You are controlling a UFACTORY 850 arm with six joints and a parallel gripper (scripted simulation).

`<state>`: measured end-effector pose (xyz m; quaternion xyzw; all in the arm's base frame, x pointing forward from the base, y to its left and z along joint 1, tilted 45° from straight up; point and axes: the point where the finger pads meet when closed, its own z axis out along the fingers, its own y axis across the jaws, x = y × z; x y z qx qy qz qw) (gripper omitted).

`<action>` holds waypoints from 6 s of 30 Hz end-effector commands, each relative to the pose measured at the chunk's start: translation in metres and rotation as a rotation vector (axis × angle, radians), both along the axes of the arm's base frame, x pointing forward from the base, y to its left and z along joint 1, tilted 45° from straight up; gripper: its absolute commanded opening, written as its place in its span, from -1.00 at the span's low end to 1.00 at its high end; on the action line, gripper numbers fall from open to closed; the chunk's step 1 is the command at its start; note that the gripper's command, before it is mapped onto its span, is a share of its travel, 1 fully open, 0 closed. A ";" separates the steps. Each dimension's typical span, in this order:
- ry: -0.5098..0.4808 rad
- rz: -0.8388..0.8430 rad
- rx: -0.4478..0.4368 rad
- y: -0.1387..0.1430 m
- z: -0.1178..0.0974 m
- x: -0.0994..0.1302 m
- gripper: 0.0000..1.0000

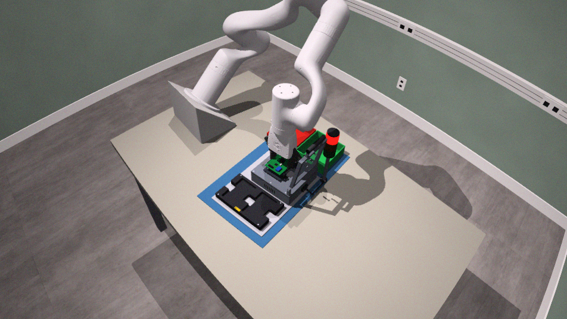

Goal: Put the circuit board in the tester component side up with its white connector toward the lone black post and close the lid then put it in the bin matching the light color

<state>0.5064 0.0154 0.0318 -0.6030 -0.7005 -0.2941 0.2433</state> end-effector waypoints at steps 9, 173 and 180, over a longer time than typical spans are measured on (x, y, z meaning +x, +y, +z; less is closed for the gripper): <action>-0.001 -0.001 0.000 -0.010 0.010 0.001 0.58; -0.001 -0.001 0.000 0.183 0.073 -0.133 0.58; -0.001 -0.001 0.000 0.183 0.073 -0.133 0.58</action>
